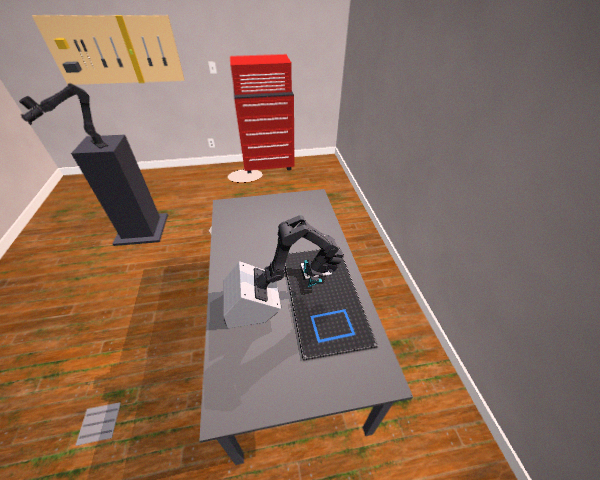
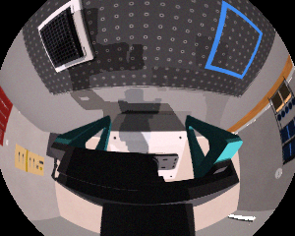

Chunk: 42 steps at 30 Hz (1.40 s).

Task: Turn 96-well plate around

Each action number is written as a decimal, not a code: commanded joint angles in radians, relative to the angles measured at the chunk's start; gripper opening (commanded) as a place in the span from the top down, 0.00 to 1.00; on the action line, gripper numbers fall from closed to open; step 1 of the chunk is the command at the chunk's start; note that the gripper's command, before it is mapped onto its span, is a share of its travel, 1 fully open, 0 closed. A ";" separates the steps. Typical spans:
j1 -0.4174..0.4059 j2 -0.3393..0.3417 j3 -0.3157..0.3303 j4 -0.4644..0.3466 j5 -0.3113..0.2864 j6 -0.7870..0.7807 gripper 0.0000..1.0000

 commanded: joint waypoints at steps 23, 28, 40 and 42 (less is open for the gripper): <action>0.340 0.136 0.054 0.282 0.205 0.282 0.00; 0.386 0.160 0.066 0.311 0.230 0.316 0.00; 0.553 0.225 0.084 0.443 0.321 0.435 0.00; 0.579 0.255 0.113 0.436 0.333 0.459 0.00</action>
